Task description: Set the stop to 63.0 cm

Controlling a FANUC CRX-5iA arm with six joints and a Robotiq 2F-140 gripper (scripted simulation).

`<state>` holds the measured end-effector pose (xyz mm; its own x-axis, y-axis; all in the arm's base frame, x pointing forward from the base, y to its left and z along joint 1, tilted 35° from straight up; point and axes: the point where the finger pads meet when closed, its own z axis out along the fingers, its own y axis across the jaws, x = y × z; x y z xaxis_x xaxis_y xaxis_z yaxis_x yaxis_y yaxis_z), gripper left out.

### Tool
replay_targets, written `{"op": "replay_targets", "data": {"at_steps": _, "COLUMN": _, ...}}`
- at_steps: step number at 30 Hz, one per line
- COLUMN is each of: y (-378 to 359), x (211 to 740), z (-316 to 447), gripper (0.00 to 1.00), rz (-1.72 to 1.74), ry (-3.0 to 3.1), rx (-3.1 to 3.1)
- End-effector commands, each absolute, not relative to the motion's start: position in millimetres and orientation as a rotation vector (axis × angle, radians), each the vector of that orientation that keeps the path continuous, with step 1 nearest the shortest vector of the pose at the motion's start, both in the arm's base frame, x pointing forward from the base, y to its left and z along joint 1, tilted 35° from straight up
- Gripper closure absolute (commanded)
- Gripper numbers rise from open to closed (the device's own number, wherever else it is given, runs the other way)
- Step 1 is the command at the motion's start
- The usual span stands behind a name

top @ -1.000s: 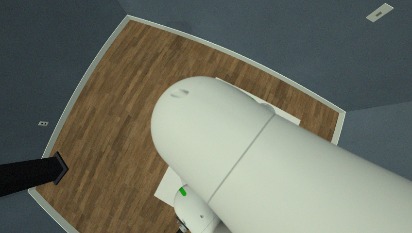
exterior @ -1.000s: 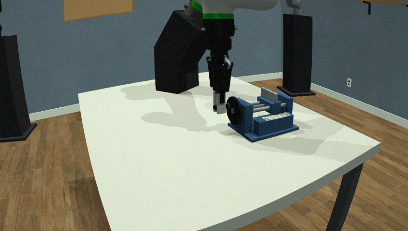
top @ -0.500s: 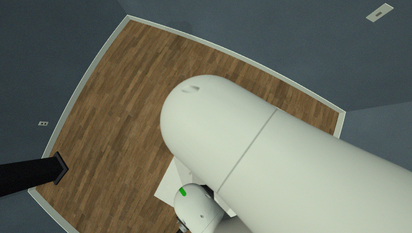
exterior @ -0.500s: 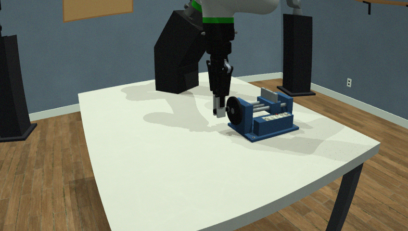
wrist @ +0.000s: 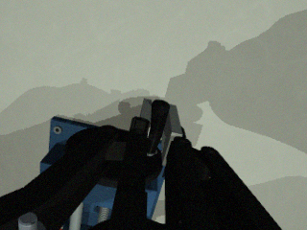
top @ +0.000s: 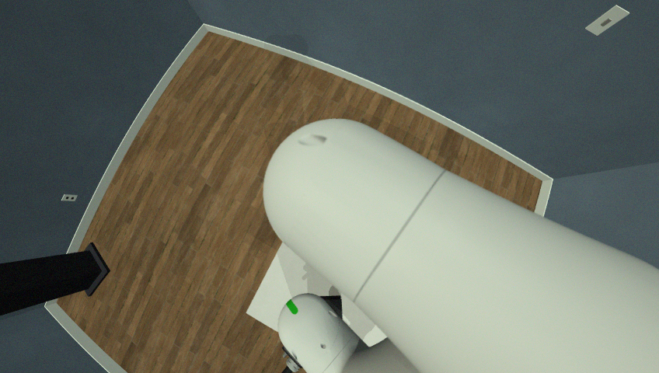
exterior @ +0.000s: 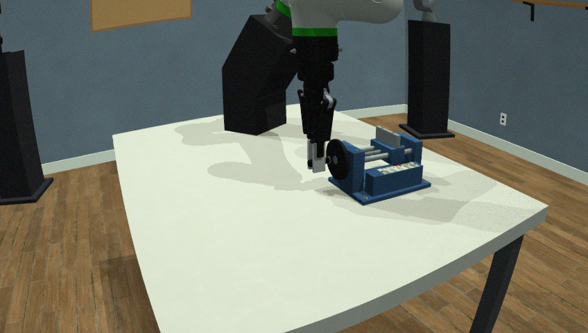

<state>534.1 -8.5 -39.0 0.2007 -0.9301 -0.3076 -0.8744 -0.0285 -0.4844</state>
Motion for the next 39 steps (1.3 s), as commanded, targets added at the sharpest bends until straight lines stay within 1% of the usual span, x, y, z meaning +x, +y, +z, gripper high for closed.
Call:
{"op": "replay_targets", "data": {"at_steps": 1, "y": -8.6, "x": 534.5, "z": -39.3, "gripper": 0.96, "rz": -0.125, "ry": 1.676, "rx": -1.902}}
{"op": "replay_targets", "data": {"at_steps": 32, "y": -8.1, "x": 535.4, "z": -40.1, "gripper": 0.96, "rz": -0.125, "ry": 1.676, "rx": -1.902}}
{"op": "replay_targets", "data": {"at_steps": 33, "y": -8.1, "x": 535.4, "z": -40.1, "gripper": 0.67, "rz": -0.125, "ry": 1.676, "rx": -1.902}}
{"op": "replay_targets", "data": {"at_steps": 39, "y": -8.1, "x": 535.4, "z": -40.1, "gripper": 0.67, "rz": -0.125, "ry": 1.676, "rx": -1.902}}
